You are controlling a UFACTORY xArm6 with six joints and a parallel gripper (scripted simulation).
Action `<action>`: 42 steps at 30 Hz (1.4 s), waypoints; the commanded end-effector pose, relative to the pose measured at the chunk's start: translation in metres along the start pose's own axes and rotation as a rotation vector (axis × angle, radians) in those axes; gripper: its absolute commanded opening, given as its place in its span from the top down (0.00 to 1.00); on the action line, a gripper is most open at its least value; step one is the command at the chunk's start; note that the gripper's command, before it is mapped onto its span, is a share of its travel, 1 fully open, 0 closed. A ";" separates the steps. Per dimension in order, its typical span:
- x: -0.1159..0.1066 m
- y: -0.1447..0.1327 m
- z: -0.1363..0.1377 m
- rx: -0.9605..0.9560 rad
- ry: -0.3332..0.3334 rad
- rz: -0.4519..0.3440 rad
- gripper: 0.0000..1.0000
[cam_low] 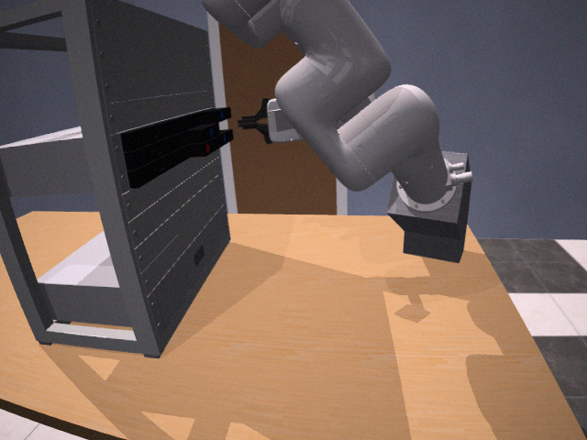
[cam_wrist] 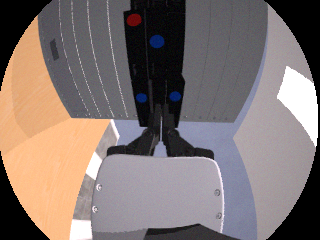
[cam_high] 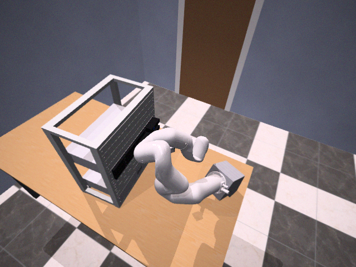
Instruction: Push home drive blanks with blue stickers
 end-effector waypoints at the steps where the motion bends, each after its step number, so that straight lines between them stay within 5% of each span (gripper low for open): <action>1: 0.000 0.000 0.001 -0.002 -0.001 0.001 1.00; 9: -0.001 0.004 0.000 -0.002 -0.001 0.001 1.00; 25: -0.017 0.071 -0.022 -0.002 -0.001 0.001 1.00; 34: -0.019 0.080 -0.025 -0.002 -0.001 0.001 1.00; 42: 0.003 0.080 -0.025 -0.002 -0.001 0.001 1.00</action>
Point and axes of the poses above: the point where the finger pads meet when closed, its own x axis out along the fingers, its own z axis across the jaws, y = z × x, the point moved 9 cm from there along -x, back along the fingers, and after that the axes turned 15 degrees about x, right-handed, at the moved point
